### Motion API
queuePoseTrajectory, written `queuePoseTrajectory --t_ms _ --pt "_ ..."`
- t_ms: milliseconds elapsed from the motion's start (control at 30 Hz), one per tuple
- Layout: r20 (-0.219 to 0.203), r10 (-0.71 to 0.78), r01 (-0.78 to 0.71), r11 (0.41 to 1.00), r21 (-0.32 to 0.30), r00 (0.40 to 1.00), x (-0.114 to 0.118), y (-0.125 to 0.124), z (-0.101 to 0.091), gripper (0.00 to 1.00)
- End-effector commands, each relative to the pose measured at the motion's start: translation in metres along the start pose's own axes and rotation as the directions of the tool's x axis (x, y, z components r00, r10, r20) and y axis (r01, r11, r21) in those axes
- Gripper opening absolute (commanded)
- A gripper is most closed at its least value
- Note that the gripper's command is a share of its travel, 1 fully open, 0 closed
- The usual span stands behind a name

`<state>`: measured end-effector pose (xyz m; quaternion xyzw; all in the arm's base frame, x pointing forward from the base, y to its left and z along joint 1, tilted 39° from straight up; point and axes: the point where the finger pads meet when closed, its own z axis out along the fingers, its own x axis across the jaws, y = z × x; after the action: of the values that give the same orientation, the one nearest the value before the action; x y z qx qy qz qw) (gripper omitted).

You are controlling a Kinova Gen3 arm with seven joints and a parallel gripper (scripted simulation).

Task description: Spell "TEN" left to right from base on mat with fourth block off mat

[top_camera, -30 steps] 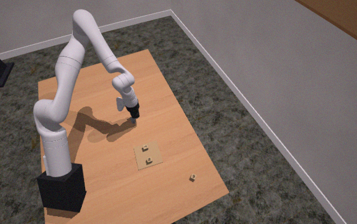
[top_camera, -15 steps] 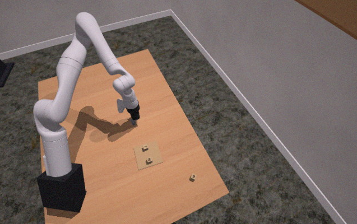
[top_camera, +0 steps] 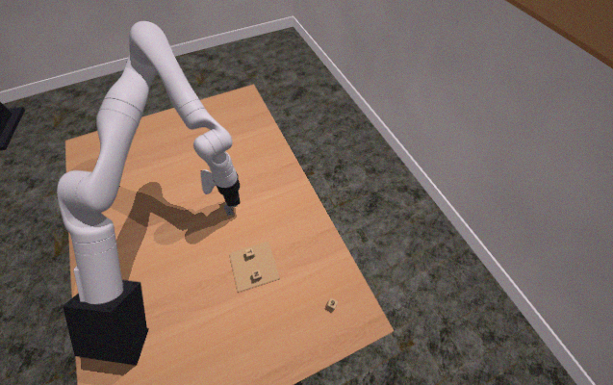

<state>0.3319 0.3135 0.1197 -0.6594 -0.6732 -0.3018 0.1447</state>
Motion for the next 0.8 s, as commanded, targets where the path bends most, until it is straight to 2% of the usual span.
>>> queuePoseTrajectory --t_ms 0,533,567,767 --pt "-0.001 0.000 0.000 1.000 -0.001 1.000 0.0002 0.0005 -0.0005 1.00" --pt "-0.001 0.000 0.000 1.000 -0.001 1.000 0.0002 0.0005 -0.0005 1.00" --pt "-0.001 0.000 0.000 1.000 -0.001 1.000 0.0002 0.0005 -0.0005 0.79" --pt "-0.001 0.000 0.000 1.000 -0.001 1.000 0.0002 0.0005 -0.0005 0.79"
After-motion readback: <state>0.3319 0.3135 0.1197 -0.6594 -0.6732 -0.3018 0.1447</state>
